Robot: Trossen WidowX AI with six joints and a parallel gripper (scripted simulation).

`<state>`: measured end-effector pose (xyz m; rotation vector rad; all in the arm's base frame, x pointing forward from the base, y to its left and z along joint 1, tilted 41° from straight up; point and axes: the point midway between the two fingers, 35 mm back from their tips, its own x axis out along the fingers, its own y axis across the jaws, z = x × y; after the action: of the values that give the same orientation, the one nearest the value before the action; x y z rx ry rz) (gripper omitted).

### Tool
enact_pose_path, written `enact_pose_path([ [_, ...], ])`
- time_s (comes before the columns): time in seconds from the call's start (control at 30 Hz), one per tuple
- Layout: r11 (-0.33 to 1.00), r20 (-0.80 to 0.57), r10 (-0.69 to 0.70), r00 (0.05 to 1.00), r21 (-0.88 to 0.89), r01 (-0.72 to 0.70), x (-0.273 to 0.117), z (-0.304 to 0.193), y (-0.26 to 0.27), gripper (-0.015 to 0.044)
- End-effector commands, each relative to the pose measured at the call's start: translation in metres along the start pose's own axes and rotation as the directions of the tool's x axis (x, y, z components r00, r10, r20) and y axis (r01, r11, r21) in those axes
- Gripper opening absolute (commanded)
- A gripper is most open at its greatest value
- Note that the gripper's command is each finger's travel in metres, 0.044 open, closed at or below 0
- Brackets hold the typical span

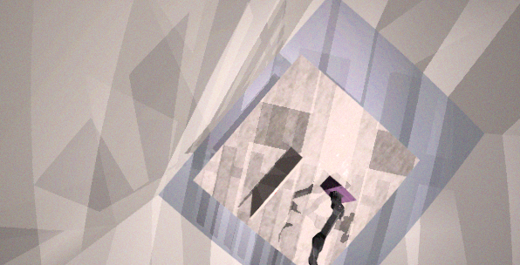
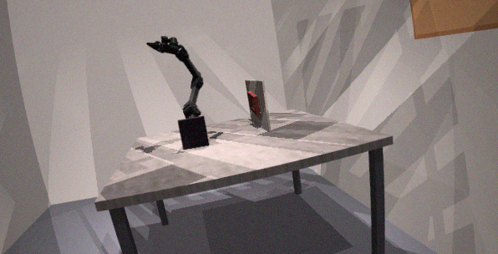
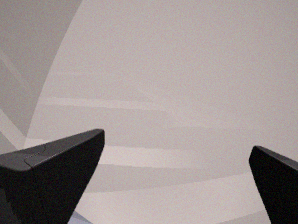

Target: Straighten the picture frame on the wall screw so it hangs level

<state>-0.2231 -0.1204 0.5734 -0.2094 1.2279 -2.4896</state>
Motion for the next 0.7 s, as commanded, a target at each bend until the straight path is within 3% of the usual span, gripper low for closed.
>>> enact_pose_path([
  [0.0, 1.000, 0.005, 0.004, 1.000, 0.008, -0.004, -0.001, 0.001, 0.001, 0.0374],
  [0.17, 0.968, 0.140, 0.115, 0.984, 0.209, -0.143, -0.019, 0.026, 0.039, 0.0260],
  [0.4, 0.780, 0.349, 0.286, 0.893, 0.456, -0.428, -0.061, 0.055, 0.095, 0.0260],
  [0.67, 0.386, 0.553, 0.452, 0.700, 0.586, -0.712, -0.121, 0.068, 0.150, 0.0260],
])
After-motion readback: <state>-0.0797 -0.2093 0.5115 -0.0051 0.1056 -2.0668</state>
